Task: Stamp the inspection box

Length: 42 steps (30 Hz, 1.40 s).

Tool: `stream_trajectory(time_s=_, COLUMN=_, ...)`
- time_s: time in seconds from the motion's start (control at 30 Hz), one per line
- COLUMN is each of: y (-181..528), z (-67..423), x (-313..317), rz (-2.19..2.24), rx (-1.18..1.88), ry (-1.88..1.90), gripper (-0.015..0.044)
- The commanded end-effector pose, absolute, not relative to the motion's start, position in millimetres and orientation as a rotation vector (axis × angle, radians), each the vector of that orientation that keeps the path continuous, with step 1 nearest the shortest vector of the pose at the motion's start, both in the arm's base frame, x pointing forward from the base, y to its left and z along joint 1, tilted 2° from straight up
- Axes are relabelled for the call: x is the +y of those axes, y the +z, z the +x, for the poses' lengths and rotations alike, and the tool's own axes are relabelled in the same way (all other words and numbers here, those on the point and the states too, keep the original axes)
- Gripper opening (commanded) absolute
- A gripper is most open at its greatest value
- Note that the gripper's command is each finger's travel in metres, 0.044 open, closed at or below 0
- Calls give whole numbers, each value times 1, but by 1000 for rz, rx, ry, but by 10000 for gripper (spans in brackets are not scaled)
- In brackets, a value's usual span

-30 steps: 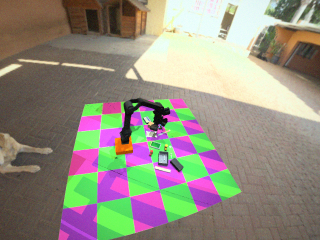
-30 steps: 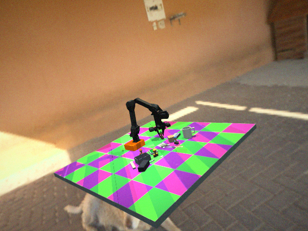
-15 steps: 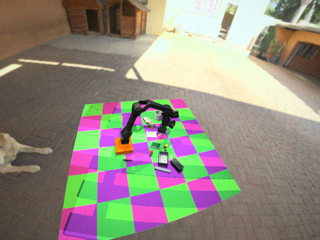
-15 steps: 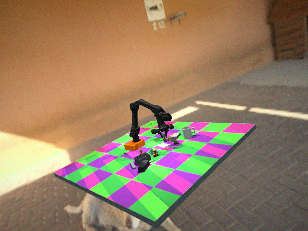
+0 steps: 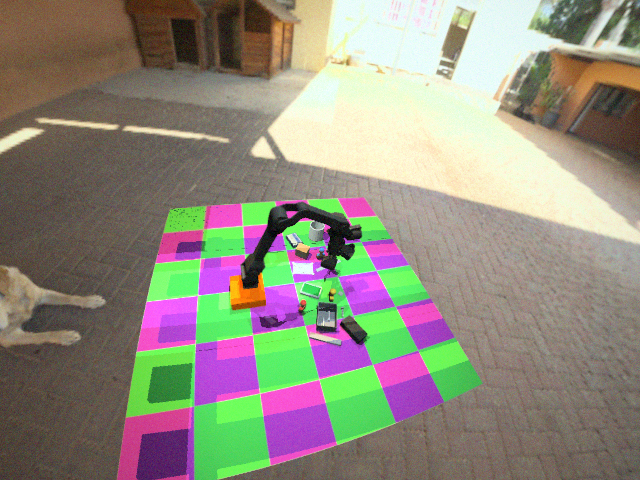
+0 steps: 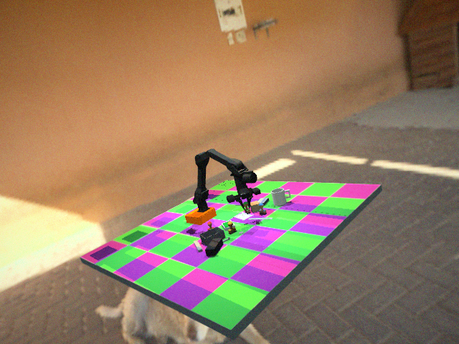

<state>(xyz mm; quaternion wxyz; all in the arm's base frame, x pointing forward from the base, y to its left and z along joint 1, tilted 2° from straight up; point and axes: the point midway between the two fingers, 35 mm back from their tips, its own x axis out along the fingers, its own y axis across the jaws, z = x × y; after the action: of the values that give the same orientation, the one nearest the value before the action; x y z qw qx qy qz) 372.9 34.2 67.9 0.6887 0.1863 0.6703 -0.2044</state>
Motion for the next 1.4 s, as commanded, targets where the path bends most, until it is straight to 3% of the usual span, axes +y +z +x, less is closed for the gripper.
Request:
stream_trajectory(time_s=0.0, y=59, z=373, x=33, rz=408, rx=1504, ry=-460, gripper=0)
stream_trajectory(time_s=1.17, y=7, z=372, x=32, rz=408, rx=1505, ry=-460, gripper=0)
stream_trajectory(time_s=1.37, y=10, z=372, x=33, rz=415, rx=1504, ry=-459, gripper=157)
